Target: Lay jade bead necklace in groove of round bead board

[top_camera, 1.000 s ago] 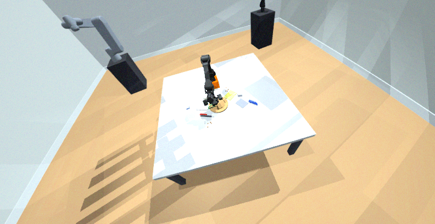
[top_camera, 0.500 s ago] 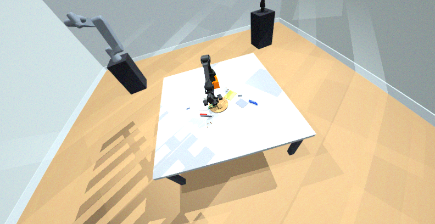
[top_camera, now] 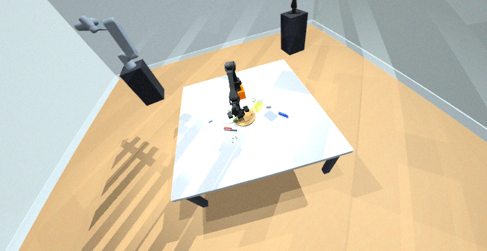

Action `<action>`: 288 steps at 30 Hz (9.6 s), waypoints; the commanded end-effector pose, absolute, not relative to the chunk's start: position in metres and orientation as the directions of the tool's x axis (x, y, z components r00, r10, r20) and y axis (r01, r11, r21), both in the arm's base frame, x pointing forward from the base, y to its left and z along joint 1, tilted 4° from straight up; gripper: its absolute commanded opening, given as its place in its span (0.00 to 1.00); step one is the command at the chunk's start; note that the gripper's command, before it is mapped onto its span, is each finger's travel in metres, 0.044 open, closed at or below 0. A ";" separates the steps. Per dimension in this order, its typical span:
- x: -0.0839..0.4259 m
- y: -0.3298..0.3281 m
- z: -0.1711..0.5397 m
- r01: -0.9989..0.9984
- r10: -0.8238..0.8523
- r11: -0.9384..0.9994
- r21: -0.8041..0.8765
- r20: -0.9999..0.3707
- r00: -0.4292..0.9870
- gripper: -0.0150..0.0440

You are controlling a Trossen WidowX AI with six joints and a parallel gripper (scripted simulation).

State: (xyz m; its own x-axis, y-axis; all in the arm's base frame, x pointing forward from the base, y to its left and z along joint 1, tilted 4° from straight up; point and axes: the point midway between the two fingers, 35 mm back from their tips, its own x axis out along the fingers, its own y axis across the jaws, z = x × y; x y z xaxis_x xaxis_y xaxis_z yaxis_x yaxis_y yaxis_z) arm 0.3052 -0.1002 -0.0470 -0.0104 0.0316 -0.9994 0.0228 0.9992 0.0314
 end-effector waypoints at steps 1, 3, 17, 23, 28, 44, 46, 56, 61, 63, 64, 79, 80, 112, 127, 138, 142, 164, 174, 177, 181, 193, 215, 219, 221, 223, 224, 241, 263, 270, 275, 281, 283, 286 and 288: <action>0.302 -0.099 -0.051 0.028 0.039 0.999 0.038 -0.999 -0.022 0.25; 0.302 -0.099 -0.051 0.028 0.039 0.999 0.038 -0.999 -0.022 0.25; 0.302 -0.099 -0.051 0.028 0.039 0.999 0.038 -0.999 -0.022 0.25; 0.302 -0.099 -0.051 0.028 0.039 0.999 0.038 -0.999 -0.022 0.25; 0.302 -0.099 -0.051 0.028 0.039 0.999 0.038 -0.999 -0.022 0.25; 0.302 -0.099 -0.051 0.028 0.039 0.999 0.038 -0.999 -0.022 0.25; 0.302 -0.099 -0.051 0.028 0.039 0.999 0.038 -0.999 -0.022 0.25; 0.302 -0.099 -0.051 0.028 0.039 0.999 0.038 -0.999 -0.022 0.25; 0.302 -0.099 -0.051 0.028 0.039 0.999 0.038 -0.999 -0.022 0.25; 0.302 -0.099 -0.051 0.028 0.039 0.999 0.038 -0.999 -0.022 0.25; 0.302 -0.099 -0.051 0.028 0.039 0.999 0.038 -0.999 -0.022 0.25; 0.302 -0.099 -0.051 0.028 0.039 0.999 0.038 -0.999 -0.022 0.25; 0.302 -0.099 -0.051 0.028 0.039 0.999 0.038 -0.999 -0.022 0.25; 0.302 -0.099 -0.051 0.028 0.039 0.999 0.038 -0.999 -0.022 0.25; 0.305 -0.100 -0.047 0.023 0.032 0.999 0.032 -0.999 -0.012 0.74; 0.300 -0.099 -0.036 0.025 0.039 0.999 0.038 -0.999 -0.030 1.00; 0.301 -0.099 -0.028 0.028 0.039 0.999 0.038 -0.999 -0.023 1.00; 0.301 -0.101 -0.027 0.093 0.039 0.995 0.036 -0.999 -0.022 0.91; 0.307 -0.134 -0.019 0.892 0.036 0.452 -0.003 -0.999 -0.022 0.47; 0.308 -0.144 -0.017 0.983 0.035 0.181 -0.015 -0.999 -0.022 0.46; 0.308 -0.146 -0.016 0.993 0.035 0.117 -0.017 -0.999 -0.022 0.46; 0.308 -0.145 -0.026 0.993 0.035 0.117 -0.017 -0.999 -0.022 0.46; 0.309 -0.145 -0.046 0.993 0.034 0.119 -0.012 -0.999 -0.016 0.46; 0.308 -0.144 -0.052 0.993 0.035 0.118 -0.015 -0.999 -0.020 0.46; 0.307 -0.144 -0.055 0.993 0.035 0.117 -0.017 -0.999 -0.021 0.46; 0.307 -0.144 -0.056 0.993 0.035 0.117 -0.018 -0.999 -0.022 0.46; 0.307 -0.144 -0.056 0.993 0.035 0.117 -0.018 -0.999 -0.022 0.46; 0.309 -0.145 -0.054 0.993 0.036 0.122 -0.010 -0.999 -0.014 0.37; 0.309 -0.145 -0.054 0.993 0.036 0.122 -0.010 -0.999 -0.014 0.25; 0.309 -0.145 -0.054 0.993 0.036 0.122 -0.010 -0.999 -0.014 0.25; 0.309 -0.145 -0.046 0.993 0.035 0.120 -0.012 -0.999 -0.016 0.25; 0.308 -0.145 -0.029 0.993 0.035 0.117 -0.017 -0.999 -0.022 0.25; 0.308 -0.145 -0.029 0.993 0.035 0.117 -0.017 -0.999 -0.022 0.25; 0.310 -0.141 -0.029 0.993 0.035 0.117 -0.017 -0.999 -0.021 0.25; 0.312 -0.134 -0.029 0.993 0.036 0.117 -0.017 -0.999 -0.021 0.25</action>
State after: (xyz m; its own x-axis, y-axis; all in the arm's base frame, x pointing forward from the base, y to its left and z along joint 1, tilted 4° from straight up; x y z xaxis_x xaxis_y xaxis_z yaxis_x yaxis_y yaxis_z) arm 0.3095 -0.1410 -0.0301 -0.0205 0.0383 -0.9991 0.9931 0.1163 -0.0159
